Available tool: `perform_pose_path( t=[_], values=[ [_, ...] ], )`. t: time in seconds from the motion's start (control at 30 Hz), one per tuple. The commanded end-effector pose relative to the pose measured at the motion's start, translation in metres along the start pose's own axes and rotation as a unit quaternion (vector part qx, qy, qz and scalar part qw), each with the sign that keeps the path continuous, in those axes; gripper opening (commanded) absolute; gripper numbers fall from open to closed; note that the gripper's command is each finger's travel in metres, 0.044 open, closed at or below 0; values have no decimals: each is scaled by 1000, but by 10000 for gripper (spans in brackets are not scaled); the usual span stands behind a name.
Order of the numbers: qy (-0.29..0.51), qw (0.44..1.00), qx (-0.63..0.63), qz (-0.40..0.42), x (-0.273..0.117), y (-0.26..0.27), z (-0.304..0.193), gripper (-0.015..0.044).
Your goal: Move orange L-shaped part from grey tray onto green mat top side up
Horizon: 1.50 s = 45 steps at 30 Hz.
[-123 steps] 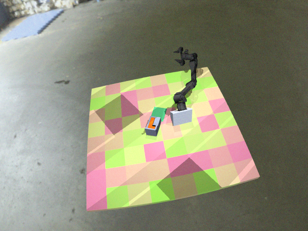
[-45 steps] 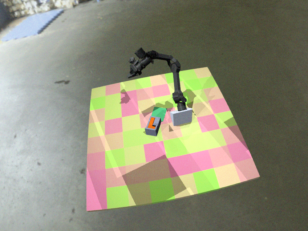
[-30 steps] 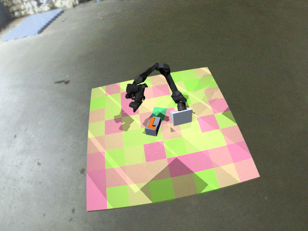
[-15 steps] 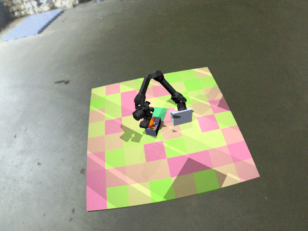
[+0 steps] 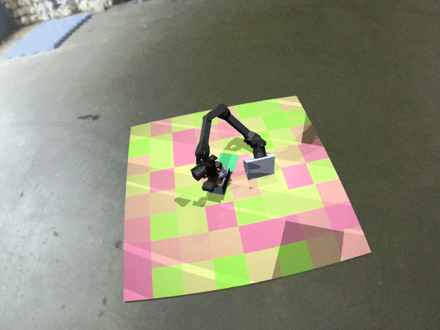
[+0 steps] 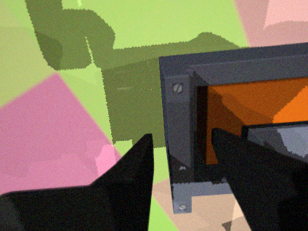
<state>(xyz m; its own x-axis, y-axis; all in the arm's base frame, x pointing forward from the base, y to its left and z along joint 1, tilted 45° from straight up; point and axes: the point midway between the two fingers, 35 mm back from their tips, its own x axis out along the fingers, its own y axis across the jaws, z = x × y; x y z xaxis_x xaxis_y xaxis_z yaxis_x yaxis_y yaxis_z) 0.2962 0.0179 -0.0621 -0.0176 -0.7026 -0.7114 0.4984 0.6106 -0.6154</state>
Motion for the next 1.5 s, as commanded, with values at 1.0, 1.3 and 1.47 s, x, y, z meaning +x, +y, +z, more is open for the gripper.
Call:
perform_pose_path(
  t=[1.0, 1.3, 1.47],
  values=[
    [-1, 1000, -1, -2, 41, -2, 0, 180],
    [-1, 1000, -1, -2, 41, -2, 0, 180],
    [-3, 1000, 0, 1, 38, 0, 0, 180]
  ],
)
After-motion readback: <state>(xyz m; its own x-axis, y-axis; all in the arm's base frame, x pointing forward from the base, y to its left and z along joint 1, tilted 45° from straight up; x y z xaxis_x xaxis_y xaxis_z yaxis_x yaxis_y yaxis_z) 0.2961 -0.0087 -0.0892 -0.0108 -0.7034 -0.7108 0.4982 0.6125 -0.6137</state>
